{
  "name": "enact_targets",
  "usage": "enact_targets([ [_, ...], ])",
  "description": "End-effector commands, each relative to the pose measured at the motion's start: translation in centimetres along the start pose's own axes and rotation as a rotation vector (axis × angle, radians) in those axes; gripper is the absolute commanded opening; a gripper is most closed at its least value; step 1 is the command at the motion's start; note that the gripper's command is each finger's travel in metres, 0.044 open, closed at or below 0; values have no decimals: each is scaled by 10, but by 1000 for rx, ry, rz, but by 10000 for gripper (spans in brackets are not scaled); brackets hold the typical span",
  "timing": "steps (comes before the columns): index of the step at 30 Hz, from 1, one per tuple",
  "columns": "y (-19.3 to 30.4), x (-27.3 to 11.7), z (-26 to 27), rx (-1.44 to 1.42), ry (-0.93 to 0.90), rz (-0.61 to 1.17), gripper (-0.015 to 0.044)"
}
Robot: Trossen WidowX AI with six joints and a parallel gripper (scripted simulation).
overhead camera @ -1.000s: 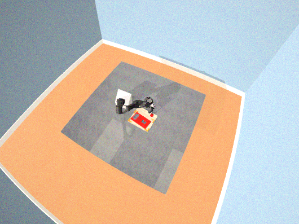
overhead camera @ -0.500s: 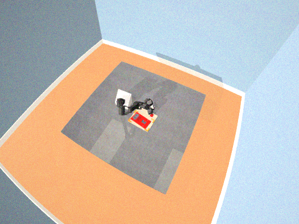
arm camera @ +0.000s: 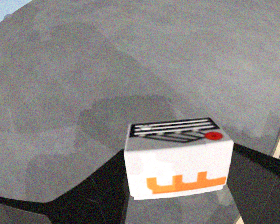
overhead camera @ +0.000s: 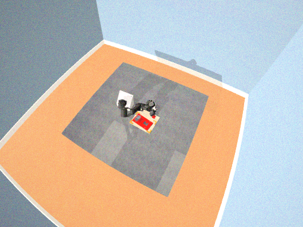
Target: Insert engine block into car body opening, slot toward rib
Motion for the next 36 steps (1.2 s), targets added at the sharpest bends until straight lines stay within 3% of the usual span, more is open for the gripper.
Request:
enact_targets([
  [1, 0, 0, 0, 0, 0, 0, 263],
  [8, 0, 0, 0, 0, 0, 0, 440],
  [15, -1, -3, 0, -1, -2, 6, 440],
  [25, -5, -43, 0, -2, -6, 13, 440],
  [36, -9, -40, -1, -3, -5, 3, 440],
])
Point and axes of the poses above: the point midway between the two fingers, 35 mm back from their tips, its own x axis out along the fingers, its own z axis across the jaws, y = z × x, the point moved 1 cm from there along -x, back along the fingers, and after that the axes turned 9 degrees about x, right-handed, at the moved point
